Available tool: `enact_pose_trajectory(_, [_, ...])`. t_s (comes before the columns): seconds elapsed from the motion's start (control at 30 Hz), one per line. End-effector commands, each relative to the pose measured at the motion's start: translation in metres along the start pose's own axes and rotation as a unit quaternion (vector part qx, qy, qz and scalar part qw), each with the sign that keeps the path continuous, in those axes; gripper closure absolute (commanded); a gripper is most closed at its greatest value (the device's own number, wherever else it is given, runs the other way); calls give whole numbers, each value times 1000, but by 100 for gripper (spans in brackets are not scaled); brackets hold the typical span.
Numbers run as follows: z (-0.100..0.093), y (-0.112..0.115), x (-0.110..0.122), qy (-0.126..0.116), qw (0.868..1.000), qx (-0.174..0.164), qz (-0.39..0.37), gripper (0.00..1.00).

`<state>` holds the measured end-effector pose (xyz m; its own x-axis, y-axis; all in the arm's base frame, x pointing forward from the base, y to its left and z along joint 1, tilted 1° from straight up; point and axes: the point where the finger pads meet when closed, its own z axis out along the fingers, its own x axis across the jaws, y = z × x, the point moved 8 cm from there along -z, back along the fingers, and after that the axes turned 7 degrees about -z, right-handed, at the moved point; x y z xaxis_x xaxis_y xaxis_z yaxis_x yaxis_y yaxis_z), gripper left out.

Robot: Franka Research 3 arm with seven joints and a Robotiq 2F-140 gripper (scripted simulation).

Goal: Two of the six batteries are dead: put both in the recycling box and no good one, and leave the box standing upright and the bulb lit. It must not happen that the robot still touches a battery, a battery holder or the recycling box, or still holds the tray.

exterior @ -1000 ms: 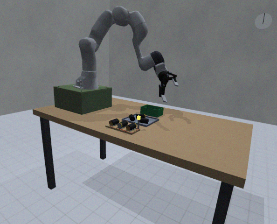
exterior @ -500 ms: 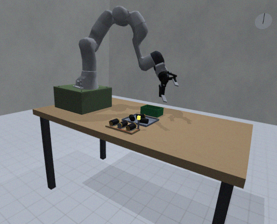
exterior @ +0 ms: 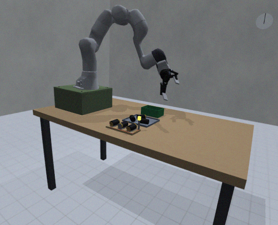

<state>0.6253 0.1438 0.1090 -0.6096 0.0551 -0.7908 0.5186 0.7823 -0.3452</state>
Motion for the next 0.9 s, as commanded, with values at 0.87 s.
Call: enact_pose_trajectory(0.87, [-112,-267,-253,311,749,-340,-477,0])
